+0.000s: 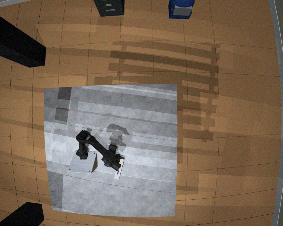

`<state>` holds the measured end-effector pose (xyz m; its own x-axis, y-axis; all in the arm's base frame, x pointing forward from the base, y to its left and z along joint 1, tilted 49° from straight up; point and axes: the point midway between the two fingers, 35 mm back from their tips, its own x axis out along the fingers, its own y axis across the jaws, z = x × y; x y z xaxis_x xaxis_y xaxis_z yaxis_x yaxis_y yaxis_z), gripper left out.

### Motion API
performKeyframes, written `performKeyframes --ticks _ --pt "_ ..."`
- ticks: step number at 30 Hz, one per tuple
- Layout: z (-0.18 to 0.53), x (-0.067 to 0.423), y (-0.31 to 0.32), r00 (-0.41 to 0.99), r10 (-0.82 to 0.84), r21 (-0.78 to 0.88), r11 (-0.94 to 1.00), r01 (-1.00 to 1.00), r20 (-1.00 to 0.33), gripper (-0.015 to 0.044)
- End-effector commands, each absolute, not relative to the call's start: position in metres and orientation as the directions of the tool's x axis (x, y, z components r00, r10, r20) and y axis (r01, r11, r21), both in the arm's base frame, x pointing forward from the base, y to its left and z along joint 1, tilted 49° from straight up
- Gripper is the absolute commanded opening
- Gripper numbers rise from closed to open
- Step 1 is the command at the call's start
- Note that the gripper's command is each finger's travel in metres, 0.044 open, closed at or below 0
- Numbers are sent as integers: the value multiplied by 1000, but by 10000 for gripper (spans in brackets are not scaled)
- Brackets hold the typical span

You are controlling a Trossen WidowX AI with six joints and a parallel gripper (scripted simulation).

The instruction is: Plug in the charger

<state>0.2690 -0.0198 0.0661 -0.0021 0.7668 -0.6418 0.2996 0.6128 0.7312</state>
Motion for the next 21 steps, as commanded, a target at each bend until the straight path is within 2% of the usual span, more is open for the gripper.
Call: performKeyframes --ticks 1,21 --pt "52 263 -27 0 764 729 617 296 -646 0" --pt "-8 227 -43 -3 763 730 620 286 -647 0"
